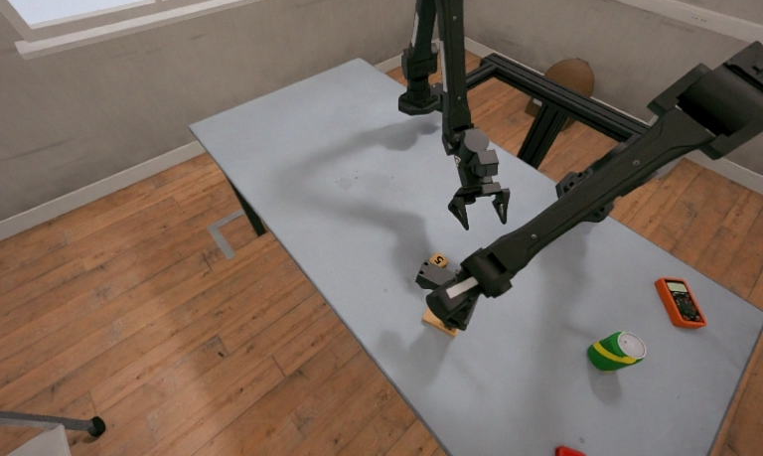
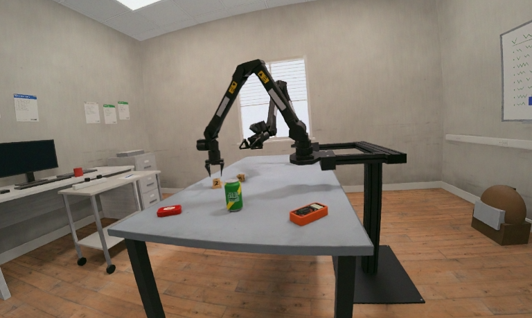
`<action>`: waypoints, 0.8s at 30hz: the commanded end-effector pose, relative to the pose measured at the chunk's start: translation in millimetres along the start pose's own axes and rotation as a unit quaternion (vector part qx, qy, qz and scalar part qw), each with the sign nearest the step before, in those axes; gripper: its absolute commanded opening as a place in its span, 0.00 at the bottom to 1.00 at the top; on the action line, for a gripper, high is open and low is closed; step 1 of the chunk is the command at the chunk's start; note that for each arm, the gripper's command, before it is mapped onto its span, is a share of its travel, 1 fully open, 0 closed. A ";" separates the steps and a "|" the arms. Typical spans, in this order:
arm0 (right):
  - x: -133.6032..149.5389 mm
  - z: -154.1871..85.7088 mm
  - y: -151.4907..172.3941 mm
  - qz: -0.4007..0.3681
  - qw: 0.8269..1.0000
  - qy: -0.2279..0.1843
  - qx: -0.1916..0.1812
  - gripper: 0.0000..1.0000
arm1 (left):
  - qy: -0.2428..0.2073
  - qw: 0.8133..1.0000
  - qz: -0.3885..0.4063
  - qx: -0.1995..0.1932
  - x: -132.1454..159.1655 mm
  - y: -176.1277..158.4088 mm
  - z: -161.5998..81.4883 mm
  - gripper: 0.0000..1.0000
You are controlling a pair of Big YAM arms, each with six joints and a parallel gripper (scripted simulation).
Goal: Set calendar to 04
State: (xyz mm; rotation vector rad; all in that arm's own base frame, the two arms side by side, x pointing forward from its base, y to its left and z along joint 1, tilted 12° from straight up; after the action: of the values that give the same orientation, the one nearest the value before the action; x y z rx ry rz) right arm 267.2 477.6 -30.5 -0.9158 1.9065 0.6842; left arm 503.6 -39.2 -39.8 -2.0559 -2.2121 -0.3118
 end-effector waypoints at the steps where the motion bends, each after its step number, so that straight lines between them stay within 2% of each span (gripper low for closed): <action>1: -14.3 5.3 5.5 -0.002 1.000 -0.017 -0.006 1.00 | -0.005 0.999 -0.009 -0.031 5.2 31.9 -48.1 0.64; 6: -14.3 5.3 5.5 -0.002 1.000 -0.017 -0.006 1.00 | -0.008 0.999 -0.006 -0.032 -1.7 27.8 -88.2 0.64; 8: -14.3 5.3 5.5 -0.002 1.000 -0.017 -0.006 1.00 | -0.003 1.000 -0.002 -0.008 4.8 13.5 -64.3 0.64; 10: -14.3 5.3 5.5 -0.002 1.000 -0.017 -0.006 1.00 | -0.003 1.000 -0.002 -0.008 4.8 13.5 -64.3 0.64; 12: -14.3 5.3 5.5 -0.002 1.000 -0.017 -0.006 1.00 | 0.001 1.000 -0.004 0.013 11.0 4.7 -43.4 0.64; 17: -14.3 5.3 5.5 -0.002 1.000 -0.017 -0.006 1.00 | 0.002 1.000 0.003 0.017 7.4 0.7 -39.3 0.64; 18: -14.3 5.3 5.5 -0.002 1.000 -0.017 -0.006 1.00 | 0.000 1.000 0.003 0.006 7.3 3.8 -49.6 0.64; 19: -25.4 2.2 6.8 -0.001 1.000 -0.026 -0.007 1.00 | 0.000 1.000 0.003 0.006 7.1 3.8 -49.6 0.64; 20: -23.3 0.6 6.1 -0.001 1.000 -0.017 -0.005 1.00 | 0.000 1.000 0.003 0.006 7.1 3.8 -49.6 0.64; 24: -24.3 -24.4 -3.7 0.011 1.000 0.005 0.009 1.00 | 0.000 1.000 0.003 0.006 7.1 3.8 -49.6 0.64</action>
State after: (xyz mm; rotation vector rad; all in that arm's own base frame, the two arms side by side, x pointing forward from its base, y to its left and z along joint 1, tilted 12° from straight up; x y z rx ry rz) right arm 264.1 471.0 -28.2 -0.9267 1.9332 0.6650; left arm 498.5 -41.6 1.8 -2.0424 -2.1987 -0.2869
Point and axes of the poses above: on each arm, the point where the finger pads meet when closed, its own z axis out along the fingers, its own y axis across the jaws, x = y × z, the point moved 5 cm from there along -z, back along the fingers, and after that the axes turned 14 degrees about z, right-handed, at the moved point
